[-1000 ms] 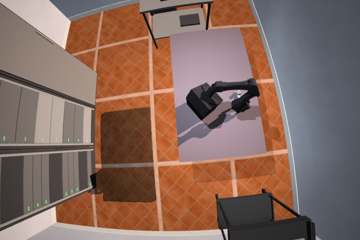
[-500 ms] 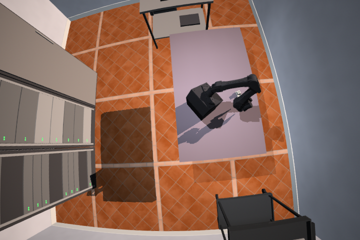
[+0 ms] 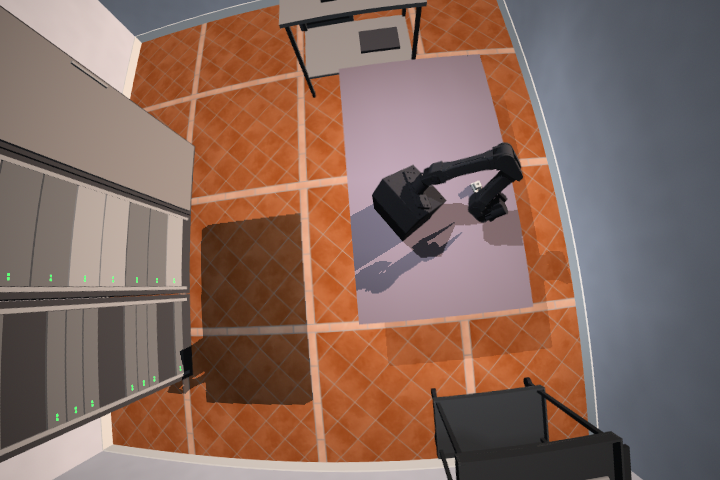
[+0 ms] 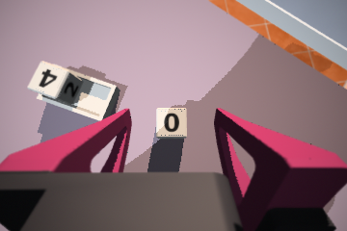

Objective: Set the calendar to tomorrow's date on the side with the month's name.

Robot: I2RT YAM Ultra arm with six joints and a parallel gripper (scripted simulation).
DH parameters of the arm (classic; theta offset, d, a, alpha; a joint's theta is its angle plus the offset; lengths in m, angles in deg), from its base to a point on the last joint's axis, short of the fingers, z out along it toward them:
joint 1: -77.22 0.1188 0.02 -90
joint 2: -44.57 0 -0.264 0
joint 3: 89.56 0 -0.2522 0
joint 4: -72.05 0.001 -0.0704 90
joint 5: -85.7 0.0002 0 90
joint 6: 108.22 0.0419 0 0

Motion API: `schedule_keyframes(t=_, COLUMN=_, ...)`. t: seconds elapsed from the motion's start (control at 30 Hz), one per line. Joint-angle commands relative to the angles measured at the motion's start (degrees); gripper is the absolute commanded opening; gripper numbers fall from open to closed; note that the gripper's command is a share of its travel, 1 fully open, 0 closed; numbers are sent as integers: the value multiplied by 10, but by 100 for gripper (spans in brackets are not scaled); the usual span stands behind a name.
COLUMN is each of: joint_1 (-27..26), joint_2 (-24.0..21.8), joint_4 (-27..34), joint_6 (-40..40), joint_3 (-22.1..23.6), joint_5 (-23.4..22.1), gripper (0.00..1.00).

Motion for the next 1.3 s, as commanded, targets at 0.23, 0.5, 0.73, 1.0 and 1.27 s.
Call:
schedule_keyframes(t=0.23, joint_1=-9, joint_2=-21, joint_4=32, joint_6=-12, joint_3=-9, joint_5=-7, gripper=66)
schedule_keyframes(t=0.5, joint_1=8, joint_2=-66, joint_4=161, joint_6=-69, joint_3=-26, joint_5=31, gripper=66)
schedule_keyframes(t=0.73, joint_1=17, joint_2=-125, joint_4=331, joint_6=-142, joint_3=-47, joint_5=68, gripper=66)
schedule_keyframes(t=1.0, joint_1=23, joint_2=-156, joint_4=428, joint_6=-179, joint_3=-67, joint_5=88, gripper=66)
schedule_keyframes(t=1.27, joint_1=23, joint_2=-161, joint_4=448, joint_6=-187, joint_3=-71, joint_5=94, gripper=66)
